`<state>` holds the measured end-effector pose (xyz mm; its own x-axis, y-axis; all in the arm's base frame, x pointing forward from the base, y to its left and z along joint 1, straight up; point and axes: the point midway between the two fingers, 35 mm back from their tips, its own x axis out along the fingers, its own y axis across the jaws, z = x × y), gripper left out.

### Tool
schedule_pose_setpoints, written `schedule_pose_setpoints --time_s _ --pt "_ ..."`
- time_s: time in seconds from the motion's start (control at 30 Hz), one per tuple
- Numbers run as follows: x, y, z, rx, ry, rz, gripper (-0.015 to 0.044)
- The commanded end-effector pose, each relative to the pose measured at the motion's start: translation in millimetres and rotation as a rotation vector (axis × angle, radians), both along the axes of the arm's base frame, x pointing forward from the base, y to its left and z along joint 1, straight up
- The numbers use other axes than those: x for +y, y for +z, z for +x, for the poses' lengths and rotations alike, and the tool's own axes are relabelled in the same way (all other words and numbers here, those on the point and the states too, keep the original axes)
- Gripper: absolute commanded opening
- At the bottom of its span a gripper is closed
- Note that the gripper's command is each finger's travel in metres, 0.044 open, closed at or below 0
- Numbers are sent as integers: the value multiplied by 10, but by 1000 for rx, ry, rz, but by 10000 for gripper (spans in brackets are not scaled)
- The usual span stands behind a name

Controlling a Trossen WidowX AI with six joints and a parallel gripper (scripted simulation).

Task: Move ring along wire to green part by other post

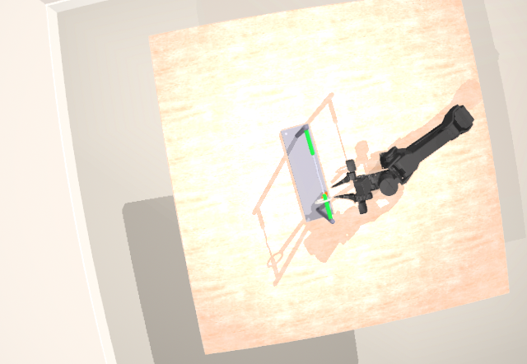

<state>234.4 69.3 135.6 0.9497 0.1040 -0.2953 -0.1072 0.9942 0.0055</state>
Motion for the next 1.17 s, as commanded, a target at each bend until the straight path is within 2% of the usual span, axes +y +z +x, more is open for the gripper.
schedule_pose_setpoints --time_s 0.0,0.37,1.13 --pt "-10 -40 -9 10 -5 -1 160" --pt "-68 145 -479 1 1 -1 440" --pt "-68 145 -479 1 1 -1 440"
